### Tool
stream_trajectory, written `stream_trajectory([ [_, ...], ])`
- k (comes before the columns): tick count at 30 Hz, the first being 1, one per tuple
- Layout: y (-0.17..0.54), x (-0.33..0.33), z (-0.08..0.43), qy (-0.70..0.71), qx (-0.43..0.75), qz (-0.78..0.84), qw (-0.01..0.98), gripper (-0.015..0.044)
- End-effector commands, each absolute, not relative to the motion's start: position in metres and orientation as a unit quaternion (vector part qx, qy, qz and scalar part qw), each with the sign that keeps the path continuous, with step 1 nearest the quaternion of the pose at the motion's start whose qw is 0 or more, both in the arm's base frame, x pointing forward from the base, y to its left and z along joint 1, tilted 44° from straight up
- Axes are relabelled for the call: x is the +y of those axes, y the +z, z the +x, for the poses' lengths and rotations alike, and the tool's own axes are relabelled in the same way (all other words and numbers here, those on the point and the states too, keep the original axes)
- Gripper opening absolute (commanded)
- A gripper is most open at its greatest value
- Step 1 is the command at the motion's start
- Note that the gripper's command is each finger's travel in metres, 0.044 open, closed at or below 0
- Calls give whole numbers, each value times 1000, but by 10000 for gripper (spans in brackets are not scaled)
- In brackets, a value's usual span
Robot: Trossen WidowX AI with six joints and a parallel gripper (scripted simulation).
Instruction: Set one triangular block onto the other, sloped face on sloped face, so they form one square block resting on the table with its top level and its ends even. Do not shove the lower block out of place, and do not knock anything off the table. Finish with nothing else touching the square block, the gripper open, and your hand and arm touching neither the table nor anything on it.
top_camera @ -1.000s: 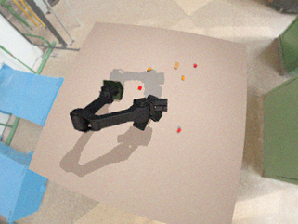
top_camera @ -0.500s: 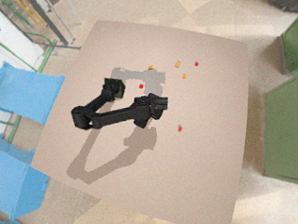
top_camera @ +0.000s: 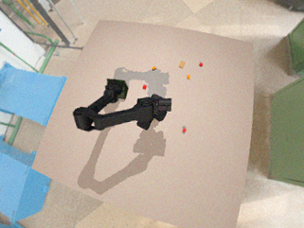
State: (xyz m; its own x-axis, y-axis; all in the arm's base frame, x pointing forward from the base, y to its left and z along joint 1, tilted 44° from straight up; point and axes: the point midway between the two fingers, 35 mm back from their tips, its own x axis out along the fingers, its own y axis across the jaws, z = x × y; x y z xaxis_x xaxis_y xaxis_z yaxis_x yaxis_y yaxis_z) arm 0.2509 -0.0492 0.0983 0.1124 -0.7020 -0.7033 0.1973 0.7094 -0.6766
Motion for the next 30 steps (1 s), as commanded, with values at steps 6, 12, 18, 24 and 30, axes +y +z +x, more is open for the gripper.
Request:
stream_trajectory([
  [6,98,-51,251,-316,586,-218,714,0],
  [12,97,-50,251,-315,587,-215,714,0],
  [18,98,-51,251,-316,585,-218,714,0],
  [24,97,-50,251,-315,587,-215,714,157],
  [30,97,-50,251,-315,587,-215,714,315],
])
